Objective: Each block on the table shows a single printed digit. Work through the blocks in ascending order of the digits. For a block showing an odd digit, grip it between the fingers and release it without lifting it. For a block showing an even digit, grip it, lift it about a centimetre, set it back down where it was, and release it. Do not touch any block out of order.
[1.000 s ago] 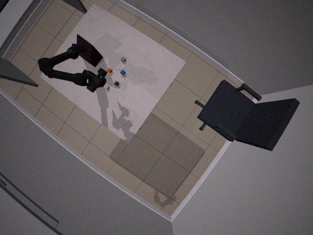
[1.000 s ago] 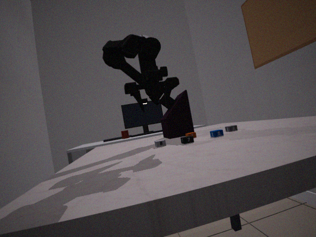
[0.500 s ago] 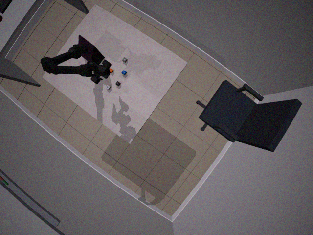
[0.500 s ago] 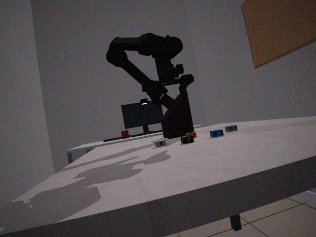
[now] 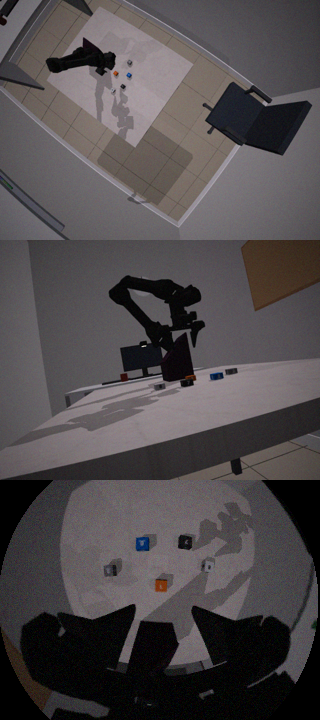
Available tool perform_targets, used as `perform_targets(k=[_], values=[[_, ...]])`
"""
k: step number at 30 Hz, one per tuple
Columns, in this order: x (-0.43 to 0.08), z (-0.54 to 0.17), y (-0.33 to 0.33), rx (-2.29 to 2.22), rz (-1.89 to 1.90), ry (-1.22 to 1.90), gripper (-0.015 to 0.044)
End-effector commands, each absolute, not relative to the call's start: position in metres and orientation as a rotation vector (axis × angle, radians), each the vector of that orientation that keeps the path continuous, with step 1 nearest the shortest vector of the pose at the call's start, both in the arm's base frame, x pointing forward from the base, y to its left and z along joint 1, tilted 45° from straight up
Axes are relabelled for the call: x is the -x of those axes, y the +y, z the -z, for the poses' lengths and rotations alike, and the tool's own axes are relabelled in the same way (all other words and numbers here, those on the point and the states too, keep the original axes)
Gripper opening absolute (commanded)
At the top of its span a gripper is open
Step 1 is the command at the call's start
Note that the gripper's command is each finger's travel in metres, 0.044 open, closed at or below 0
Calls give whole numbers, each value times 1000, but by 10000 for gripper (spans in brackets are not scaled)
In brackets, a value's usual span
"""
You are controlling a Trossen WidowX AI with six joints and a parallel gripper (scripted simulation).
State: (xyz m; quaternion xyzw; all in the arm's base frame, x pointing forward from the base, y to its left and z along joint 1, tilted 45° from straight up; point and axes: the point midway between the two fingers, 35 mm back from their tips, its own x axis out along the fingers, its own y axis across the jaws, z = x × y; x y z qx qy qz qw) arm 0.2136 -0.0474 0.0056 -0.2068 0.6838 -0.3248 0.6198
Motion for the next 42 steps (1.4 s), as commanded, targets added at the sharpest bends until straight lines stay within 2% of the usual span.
perform_targets(k=[1,11,18,24,42], values=[[-212,-4,-47,470,748,1574,400],[-218,-1,-42,469,746,1574,400],[-266,49,10,462,739,1572,400],[-286,102,53,461,742,1570,400],[-286,104,54,461,742,1570,400]])
